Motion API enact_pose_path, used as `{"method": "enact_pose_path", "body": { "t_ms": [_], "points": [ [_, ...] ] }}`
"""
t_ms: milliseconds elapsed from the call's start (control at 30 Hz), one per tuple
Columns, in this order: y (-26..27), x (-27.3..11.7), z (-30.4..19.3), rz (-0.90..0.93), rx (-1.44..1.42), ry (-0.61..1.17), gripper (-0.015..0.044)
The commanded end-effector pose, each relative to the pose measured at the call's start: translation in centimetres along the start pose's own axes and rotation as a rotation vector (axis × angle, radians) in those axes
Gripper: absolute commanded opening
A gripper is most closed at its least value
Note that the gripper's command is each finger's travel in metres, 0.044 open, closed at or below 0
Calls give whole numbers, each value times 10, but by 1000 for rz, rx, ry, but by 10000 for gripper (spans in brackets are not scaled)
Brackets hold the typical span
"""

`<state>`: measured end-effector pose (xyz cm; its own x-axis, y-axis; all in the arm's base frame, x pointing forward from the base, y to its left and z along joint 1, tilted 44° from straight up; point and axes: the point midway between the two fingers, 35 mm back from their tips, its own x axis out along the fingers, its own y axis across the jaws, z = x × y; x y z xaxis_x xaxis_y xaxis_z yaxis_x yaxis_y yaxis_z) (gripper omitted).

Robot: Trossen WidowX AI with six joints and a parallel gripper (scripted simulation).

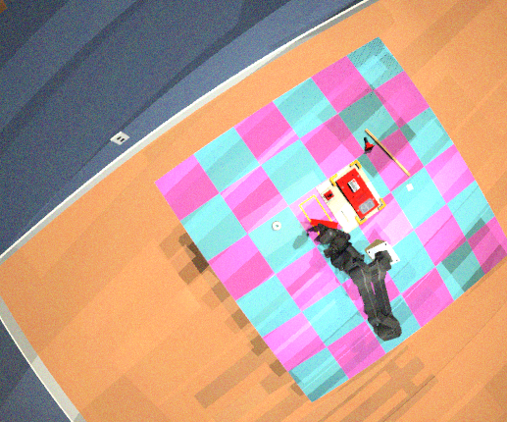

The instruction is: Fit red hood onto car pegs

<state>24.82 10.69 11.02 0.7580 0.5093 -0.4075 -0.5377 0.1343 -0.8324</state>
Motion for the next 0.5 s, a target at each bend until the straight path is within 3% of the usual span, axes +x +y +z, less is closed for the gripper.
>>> {"method": "enact_pose_path", "body": {
  "t_ms": [0,467],
  "points": [
    [0,0,0,-4,-122,6,0],
    [11,5,5,-2,-562,6,0]
  ]
}}
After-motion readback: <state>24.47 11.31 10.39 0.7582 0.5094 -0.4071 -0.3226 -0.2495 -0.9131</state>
